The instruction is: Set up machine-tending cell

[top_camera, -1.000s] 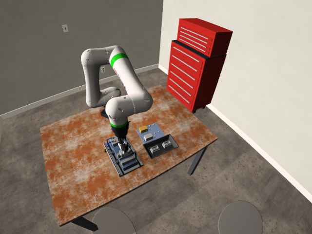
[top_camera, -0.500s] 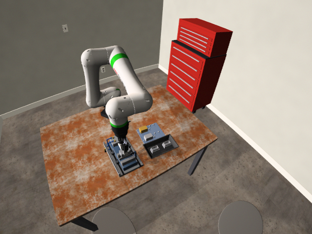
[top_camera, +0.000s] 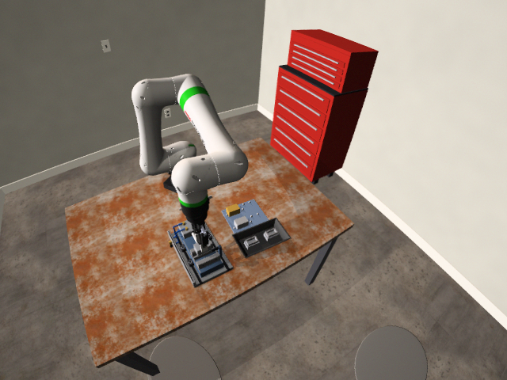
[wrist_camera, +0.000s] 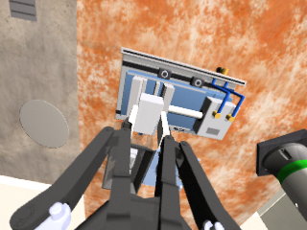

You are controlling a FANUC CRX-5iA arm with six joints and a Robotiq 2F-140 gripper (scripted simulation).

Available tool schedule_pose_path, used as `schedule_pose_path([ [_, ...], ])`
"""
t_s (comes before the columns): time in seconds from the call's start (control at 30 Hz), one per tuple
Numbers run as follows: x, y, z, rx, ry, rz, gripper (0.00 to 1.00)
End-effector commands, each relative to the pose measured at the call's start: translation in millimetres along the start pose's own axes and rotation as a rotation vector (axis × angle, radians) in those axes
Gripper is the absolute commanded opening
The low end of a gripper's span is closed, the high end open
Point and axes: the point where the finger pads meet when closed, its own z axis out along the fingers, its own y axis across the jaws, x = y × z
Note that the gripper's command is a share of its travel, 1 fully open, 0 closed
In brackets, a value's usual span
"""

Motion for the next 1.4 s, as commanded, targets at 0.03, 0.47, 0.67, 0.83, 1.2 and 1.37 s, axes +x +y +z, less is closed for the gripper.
schedule_pose_path([
  [0.03, 0, 0, 0.0, 0.000, 0.000, 0.000, 0.00],
  [0.47, 0, 0, 4.7, 0.000, 0.000, 0.000, 0.00],
  [0.67, 0, 0, 7.2, 0.000, 0.000, 0.000, 0.00],
  [0.83, 0, 0, 10.8, 0.000, 0.000, 0.000, 0.00],
  [1.2, 0, 0, 17.1, 0.000, 0.000, 0.000, 0.00],
  [1.37, 0, -1, 19.9, 0.000, 0.000, 0.000, 0.00],
])
